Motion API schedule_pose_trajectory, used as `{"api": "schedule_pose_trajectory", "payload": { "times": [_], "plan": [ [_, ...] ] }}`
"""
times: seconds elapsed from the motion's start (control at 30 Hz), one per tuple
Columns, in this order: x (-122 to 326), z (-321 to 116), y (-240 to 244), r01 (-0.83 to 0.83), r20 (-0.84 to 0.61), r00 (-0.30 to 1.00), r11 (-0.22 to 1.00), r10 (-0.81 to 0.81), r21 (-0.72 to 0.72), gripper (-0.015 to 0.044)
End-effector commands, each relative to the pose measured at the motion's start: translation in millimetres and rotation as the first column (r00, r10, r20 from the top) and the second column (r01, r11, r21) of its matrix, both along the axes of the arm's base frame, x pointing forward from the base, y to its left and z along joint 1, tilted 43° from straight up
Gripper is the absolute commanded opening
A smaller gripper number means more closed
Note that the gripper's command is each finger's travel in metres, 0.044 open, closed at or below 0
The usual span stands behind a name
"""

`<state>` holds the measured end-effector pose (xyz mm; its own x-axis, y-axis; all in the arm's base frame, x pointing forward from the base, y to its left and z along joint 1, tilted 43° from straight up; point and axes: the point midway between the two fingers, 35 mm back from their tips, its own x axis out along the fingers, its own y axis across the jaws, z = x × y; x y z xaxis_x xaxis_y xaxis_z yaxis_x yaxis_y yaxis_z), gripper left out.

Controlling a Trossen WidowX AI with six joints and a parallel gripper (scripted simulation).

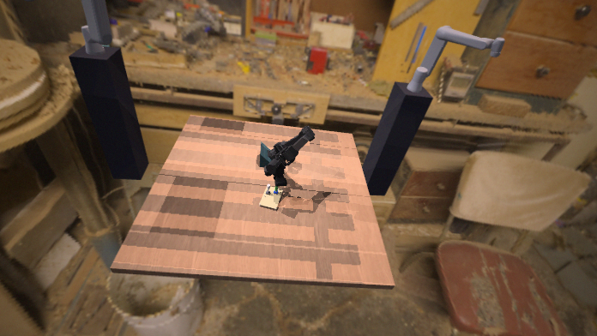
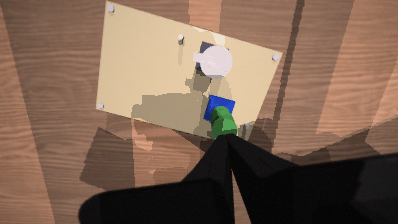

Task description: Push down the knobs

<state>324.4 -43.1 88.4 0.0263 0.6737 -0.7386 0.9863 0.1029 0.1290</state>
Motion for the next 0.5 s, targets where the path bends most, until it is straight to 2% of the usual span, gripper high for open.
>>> {"api": "schedule_pose_trajectory", "payload": {
  "times": [0.0,0.47],
  "plan": [
    [-0.7,-4.2,5.4,0.002,-0.004,1.000,1.000,-0.002,0.007,0.0000],
    [-0.7,-9.3,10.4,0.002,-0.004,1.000,1.000,-0.002,0.008,0.0000]
  ]
}}
